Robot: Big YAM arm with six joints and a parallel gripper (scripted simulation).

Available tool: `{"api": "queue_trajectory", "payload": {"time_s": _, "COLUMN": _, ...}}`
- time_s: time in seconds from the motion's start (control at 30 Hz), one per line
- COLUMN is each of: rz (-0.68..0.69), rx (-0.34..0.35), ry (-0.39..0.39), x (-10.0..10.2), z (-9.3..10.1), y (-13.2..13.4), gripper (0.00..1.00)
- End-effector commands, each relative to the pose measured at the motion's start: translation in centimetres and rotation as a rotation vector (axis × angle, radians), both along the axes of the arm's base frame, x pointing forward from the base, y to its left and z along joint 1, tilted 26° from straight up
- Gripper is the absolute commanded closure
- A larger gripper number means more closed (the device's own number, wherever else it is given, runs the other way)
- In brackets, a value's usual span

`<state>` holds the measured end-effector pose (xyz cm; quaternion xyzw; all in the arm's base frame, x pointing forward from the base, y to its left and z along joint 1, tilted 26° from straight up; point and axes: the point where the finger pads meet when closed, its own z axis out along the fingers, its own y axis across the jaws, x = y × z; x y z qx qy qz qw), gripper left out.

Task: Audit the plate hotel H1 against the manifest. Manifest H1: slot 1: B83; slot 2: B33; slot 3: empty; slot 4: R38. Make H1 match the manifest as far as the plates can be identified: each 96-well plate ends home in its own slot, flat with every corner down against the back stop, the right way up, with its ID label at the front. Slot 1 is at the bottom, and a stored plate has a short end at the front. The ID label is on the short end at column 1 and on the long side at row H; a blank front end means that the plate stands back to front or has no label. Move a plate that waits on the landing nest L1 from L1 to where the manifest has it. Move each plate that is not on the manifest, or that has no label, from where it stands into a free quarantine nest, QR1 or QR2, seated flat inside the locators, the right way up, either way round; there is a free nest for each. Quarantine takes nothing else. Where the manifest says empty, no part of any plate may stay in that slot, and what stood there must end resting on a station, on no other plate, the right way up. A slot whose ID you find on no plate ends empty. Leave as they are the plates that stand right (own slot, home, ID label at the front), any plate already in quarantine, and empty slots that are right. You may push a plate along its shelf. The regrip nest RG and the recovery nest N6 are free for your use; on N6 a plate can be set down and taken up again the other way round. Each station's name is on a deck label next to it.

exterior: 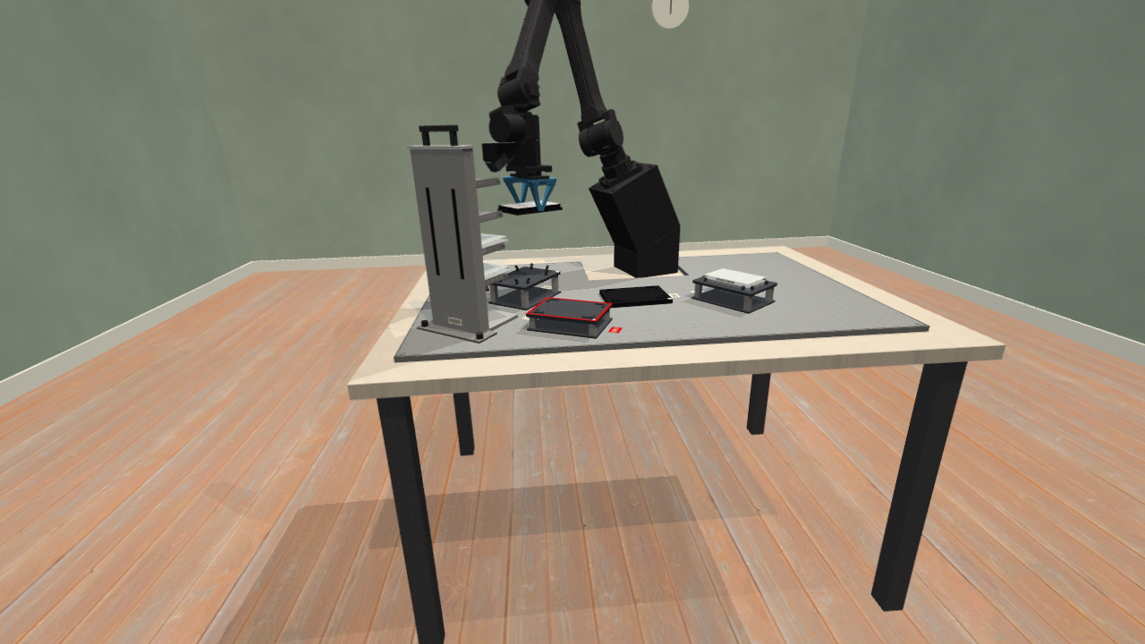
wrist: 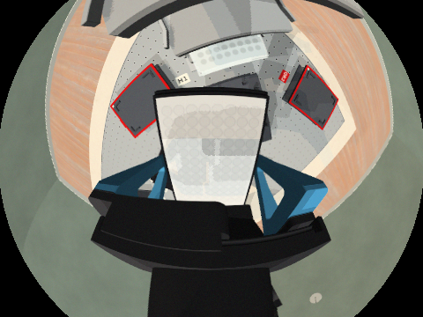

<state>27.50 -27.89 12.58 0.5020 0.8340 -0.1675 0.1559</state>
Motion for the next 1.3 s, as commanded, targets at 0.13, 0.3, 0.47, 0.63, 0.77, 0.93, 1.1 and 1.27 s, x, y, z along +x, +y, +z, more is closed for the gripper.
{"api": "queue_trajectory", "payload": {"time_s": 0.13, "rz": -0.17, "rx": 0.006, "ry": -0.107, "x": 2.9, "z": 1.4, "y": 0.1, "gripper": 0.14}}
{"api": "queue_trajectory", "payload": {"time_s": 0.3, "rz": -0.274, "rx": 0.019, "ry": -0.159, "x": 4.5, "z": 1.3, "y": 0.8, "gripper": 0.14}}
{"api": "queue_trajectory", "payload": {"time_s": 0.47, "rz": -0.378, "rx": 0.032, "ry": -0.211, "x": 6.1, "z": 1.1, "y": 1.4, "gripper": 0.14}}
{"api": "queue_trajectory", "payload": {"time_s": 0.63, "rz": -0.44, "rx": 0.041, "ry": -0.239, "x": 6.9, "z": 0.9, "y": 1.8, "gripper": 0.14}}
{"api": "queue_trajectory", "payload": {"time_s": 0.77, "rz": -0.523, "rx": 0.051, "ry": -0.283, "x": 8.3, "z": 0.9, "y": 2.3, "gripper": 0.14}}
{"api": "queue_trajectory", "payload": {"time_s": 0.93, "rz": -0.627, "rx": 0.064, "ry": -0.334, "x": 9.9, "z": 0.8, "y": 2.9, "gripper": 0.14}}
{"api": "queue_trajectory", "payload": {"time_s": 1.1, "rz": -0.71, "rx": 0.075, "ry": -0.374, "x": 11.2, "z": 0.7, "y": 3.4, "gripper": 0.14}}
{"api": "queue_trajectory", "payload": {"time_s": 1.27, "rz": -0.793, "rx": 0.086, "ry": -0.415, "x": 12.5, "z": 0.6, "y": 3.9, "gripper": 0.14}}
